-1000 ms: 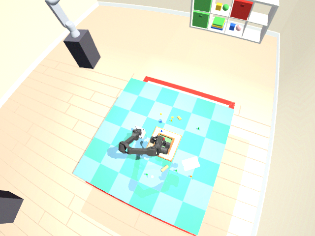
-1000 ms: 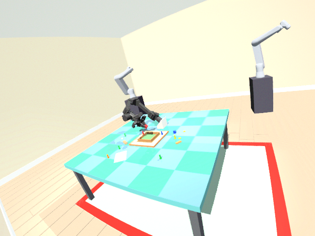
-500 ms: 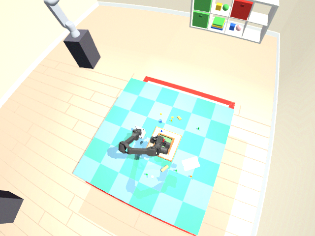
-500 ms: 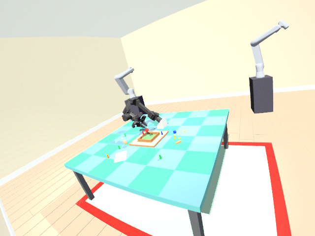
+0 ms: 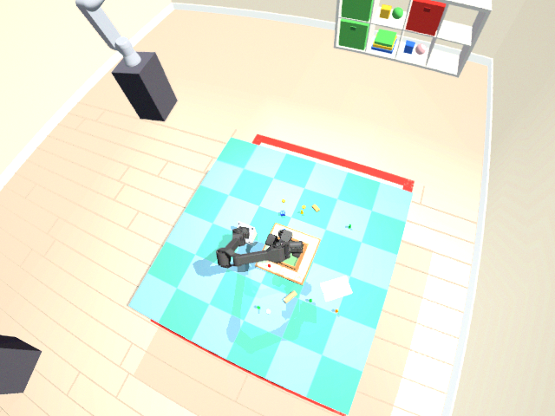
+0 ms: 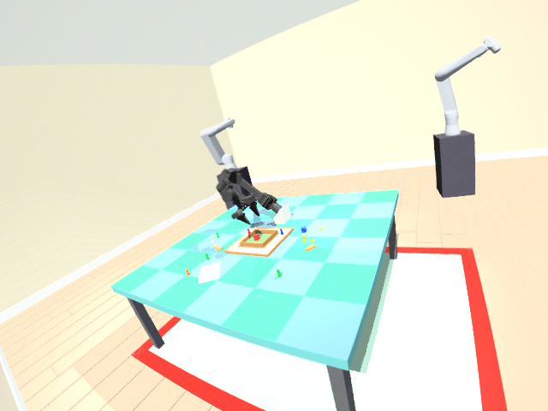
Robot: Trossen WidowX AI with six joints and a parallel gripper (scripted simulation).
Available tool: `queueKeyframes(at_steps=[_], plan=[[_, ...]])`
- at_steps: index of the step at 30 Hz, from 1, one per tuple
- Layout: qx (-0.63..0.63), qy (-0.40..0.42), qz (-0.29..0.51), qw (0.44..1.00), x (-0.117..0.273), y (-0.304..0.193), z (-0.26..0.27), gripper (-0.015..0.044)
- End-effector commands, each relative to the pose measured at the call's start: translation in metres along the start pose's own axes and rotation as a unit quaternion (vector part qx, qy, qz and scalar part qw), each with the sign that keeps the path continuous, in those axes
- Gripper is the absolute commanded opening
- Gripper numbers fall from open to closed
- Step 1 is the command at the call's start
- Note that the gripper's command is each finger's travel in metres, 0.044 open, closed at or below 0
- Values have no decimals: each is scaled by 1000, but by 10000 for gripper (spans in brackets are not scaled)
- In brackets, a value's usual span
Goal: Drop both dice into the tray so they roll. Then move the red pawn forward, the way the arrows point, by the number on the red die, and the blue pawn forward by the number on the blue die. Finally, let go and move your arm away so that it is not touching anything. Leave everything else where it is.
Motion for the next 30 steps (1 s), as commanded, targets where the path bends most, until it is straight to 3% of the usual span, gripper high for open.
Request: queueKeyframes(at_steps=[1, 6, 8, 15, 20, 30], plan=[[8, -66, 180, 981, -20, 6, -1, 440], [11, -86, 208, 974, -21, 8, -2, 440], [17, -61, 179, 982, -22, 9, 2, 440], [-157, -94, 161, 970, -58, 77, 37, 275], [-287, -120, 150, 938, -89, 118, 74, 275], [-468, -165, 132, 858, -140, 155, 139, 275]])
Point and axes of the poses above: the point midway between the two fingers, 35 mm back from their tips, its own x axis back along the fingers, its own z axis across the jaws, y = z × x, the point moved 1 cm from there along x, back along the fingers, and after that the axes turned 12 degrees about -x, right-handed, at the moved point
